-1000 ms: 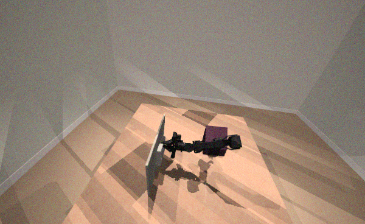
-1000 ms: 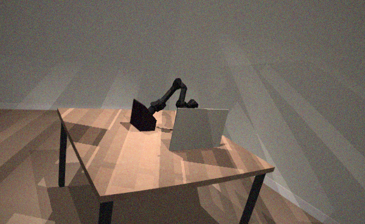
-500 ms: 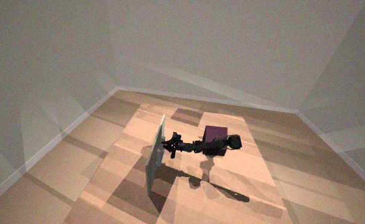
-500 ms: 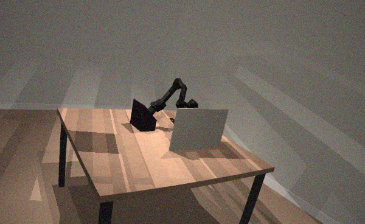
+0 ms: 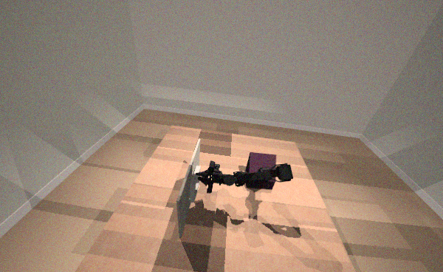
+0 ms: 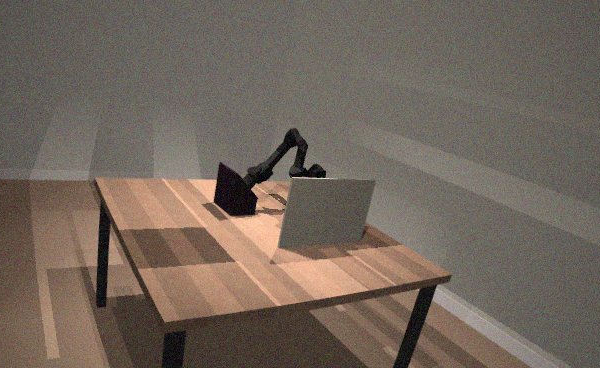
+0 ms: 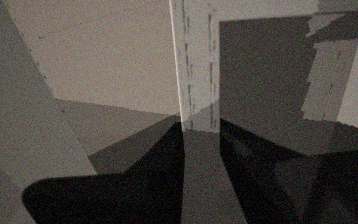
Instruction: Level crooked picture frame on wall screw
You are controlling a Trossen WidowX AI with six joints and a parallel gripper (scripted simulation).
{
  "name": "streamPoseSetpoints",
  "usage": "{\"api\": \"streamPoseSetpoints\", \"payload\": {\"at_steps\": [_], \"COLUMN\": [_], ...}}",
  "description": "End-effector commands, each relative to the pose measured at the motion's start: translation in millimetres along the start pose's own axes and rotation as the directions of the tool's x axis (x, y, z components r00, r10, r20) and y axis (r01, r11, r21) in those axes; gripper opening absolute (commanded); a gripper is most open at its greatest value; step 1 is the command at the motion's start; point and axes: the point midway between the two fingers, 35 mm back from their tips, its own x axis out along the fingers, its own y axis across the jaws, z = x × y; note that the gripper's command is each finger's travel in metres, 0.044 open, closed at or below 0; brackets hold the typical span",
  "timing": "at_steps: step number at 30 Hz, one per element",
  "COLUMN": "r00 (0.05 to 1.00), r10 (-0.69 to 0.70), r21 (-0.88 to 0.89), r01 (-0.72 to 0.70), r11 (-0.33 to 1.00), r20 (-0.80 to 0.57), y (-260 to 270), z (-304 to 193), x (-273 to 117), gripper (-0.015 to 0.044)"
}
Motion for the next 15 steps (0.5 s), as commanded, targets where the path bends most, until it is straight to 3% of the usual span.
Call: {"api": "streamPoseSetpoints", "payload": {"at_steps": [1,15], "r00": [1.000,1.000], "r10": [0.012,0.002], "r21": [0.000,-0.005], "r01": [-0.012,-0.002], "r11": [1.000,1.000], "r20": [0.002,0.001], "y": [1.0,-0.8], "z": [0.4,0.2], "x": [0.1,0.0], "gripper": [0.0000,0.0000]}}
